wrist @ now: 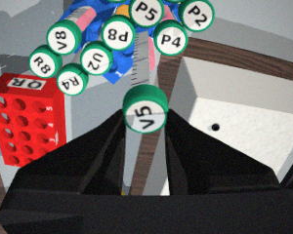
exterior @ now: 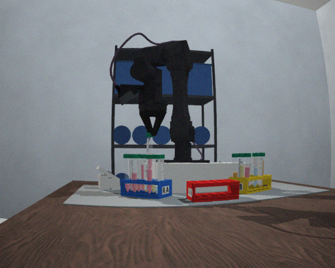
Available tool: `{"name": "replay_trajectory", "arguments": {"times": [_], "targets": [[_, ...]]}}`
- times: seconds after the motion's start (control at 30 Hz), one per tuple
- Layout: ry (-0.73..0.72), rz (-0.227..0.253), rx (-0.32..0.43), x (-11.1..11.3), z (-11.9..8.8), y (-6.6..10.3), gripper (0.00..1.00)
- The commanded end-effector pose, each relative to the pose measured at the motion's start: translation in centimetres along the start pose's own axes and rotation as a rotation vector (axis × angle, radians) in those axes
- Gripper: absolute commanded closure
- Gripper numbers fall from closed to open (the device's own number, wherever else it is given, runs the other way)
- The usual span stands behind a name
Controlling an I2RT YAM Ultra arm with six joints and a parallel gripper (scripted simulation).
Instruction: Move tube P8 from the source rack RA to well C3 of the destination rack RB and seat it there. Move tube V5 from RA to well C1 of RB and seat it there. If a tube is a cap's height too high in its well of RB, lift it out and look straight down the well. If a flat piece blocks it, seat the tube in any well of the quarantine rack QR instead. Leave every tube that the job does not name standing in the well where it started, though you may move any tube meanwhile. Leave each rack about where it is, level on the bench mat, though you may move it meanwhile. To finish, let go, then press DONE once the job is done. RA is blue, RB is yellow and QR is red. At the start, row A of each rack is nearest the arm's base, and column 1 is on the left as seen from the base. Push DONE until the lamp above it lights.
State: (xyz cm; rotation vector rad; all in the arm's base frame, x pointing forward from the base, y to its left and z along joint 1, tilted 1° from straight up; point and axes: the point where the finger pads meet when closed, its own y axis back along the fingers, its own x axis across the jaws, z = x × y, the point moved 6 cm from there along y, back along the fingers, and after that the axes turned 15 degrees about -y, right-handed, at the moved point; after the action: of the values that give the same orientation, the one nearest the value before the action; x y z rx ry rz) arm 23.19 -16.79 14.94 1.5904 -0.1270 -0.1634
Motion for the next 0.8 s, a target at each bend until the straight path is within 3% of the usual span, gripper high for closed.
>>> {"name": "replay_trajectory", "arguments": {"times": [0.0,0.5,0.53,0.57,0.77], "targets": [[0.003,0.007,-0.006,-0.9,-0.4,0.9,1.00],[0.002,0.001,-0.003,-2.8,-1.7,0.7,1.00],[0.005,0.027,-0.015,-2.4,-1.6,1.3,1.00],[0.006,0.010,-0.007,-2.9,-1.9,0.7,1.00],[0.004,0.001,-0.003,-4.0,-2.4,0.7,1.00]]}}
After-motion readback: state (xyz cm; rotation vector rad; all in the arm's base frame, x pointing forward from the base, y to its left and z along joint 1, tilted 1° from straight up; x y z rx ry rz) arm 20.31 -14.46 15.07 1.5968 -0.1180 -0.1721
